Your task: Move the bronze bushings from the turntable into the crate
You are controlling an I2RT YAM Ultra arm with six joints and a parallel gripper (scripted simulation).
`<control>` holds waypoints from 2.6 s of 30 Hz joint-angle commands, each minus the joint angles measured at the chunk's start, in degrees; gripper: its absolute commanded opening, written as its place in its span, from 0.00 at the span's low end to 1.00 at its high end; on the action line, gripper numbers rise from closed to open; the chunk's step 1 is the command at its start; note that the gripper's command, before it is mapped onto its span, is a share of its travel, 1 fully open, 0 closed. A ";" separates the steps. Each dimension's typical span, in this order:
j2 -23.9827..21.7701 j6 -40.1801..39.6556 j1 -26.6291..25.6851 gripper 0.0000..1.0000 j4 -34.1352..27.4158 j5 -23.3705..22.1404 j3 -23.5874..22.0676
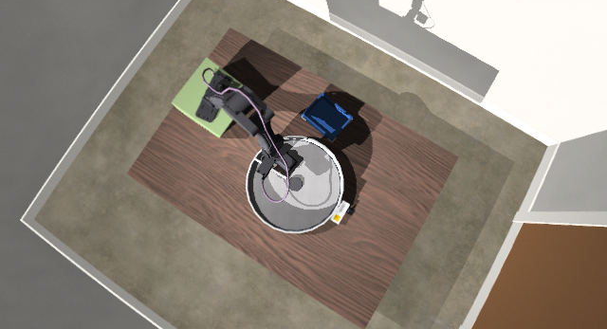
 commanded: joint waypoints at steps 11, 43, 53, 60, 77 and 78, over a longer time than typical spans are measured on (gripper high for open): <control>-0.60 0.51 0.31 0.00 -0.16 1.37 1.92; -0.55 0.34 -0.12 0.00 -0.58 1.39 1.96; -0.55 0.34 -0.12 0.00 -0.58 1.39 1.96; -1.88 0.28 -0.21 0.00 -1.12 1.39 1.58; -13.33 -0.74 -1.03 0.00 -12.40 1.20 1.86; -14.16 -0.78 -1.08 0.00 -13.34 1.18 1.98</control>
